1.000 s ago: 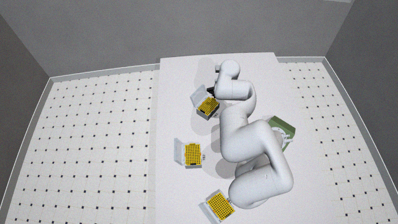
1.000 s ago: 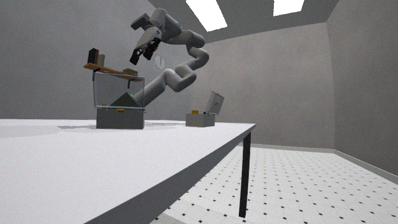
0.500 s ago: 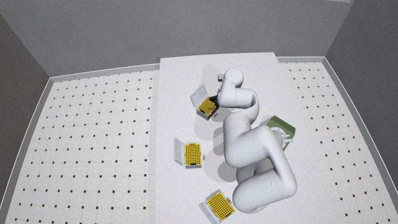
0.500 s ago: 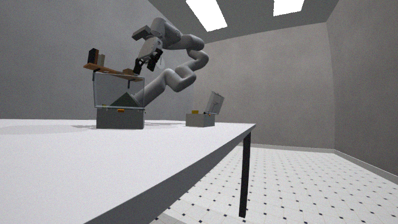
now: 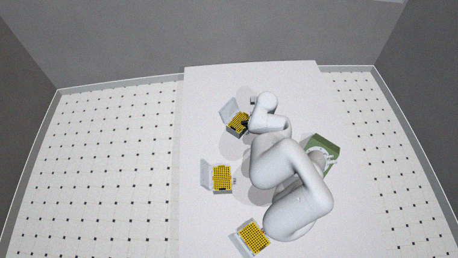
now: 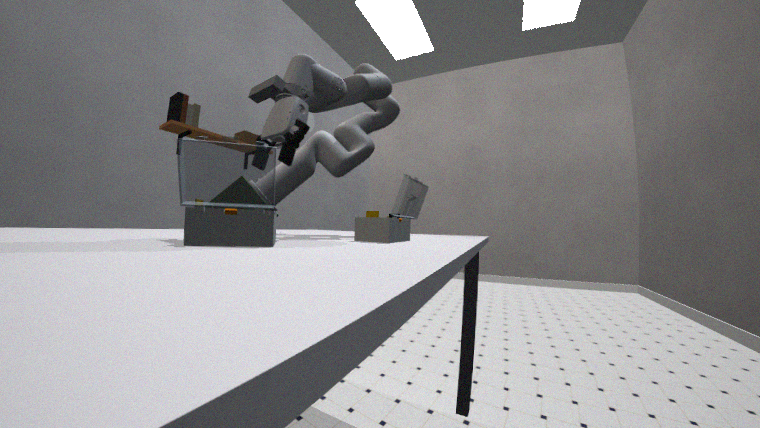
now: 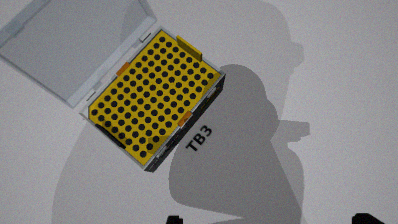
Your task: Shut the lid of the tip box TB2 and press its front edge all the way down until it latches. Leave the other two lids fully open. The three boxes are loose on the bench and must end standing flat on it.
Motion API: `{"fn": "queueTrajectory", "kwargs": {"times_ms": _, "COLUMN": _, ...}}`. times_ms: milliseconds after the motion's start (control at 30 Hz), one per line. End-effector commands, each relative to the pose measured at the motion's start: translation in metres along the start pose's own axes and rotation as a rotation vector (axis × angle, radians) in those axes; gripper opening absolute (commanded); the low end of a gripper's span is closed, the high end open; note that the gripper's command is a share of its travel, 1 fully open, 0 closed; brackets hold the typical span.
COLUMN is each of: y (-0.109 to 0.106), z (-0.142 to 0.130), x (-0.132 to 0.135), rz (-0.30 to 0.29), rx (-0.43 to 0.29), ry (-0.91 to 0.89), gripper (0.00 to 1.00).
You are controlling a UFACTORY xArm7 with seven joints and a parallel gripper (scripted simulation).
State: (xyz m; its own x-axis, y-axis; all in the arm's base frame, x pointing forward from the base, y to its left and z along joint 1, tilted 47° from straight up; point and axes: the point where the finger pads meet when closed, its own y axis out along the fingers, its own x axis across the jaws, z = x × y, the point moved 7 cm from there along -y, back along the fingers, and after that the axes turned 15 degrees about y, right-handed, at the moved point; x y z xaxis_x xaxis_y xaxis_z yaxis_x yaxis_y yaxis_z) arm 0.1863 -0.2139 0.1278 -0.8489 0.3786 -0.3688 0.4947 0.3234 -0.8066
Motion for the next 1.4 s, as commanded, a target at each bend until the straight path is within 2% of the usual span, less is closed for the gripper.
{"fn": "queueTrajectory", "kwargs": {"times_ms": 0, "y": 0.02, "z": -0.003, "x": 0.0, "rz": 0.005, "rx": 0.002, "ry": -0.001, "gripper": 1.0}}
{"fn": "queueTrajectory", "kwargs": {"times_ms": 300, "y": 0.064, "z": -0.015, "x": 0.003, "rz": 0.005, "rx": 0.002, "ry": -0.001, "gripper": 1.0}}
{"fn": "queueTrajectory", "kwargs": {"times_ms": 367, "y": 0.064, "z": -0.015, "x": 0.003, "rz": 0.005, "rx": 0.002, "ry": -0.001, "gripper": 1.0}}
{"fn": "queueTrajectory", "kwargs": {"times_ms": 767, "y": 0.122, "z": -0.03, "x": 0.007, "rz": 0.005, "rx": 0.002, "ry": 0.0, "gripper": 1.0}}
{"fn": "queueTrajectory", "kwargs": {"times_ms": 1367, "y": 0.122, "z": -0.03, "x": 0.007, "rz": 0.005, "rx": 0.002, "ry": 0.0, "gripper": 1.0}}
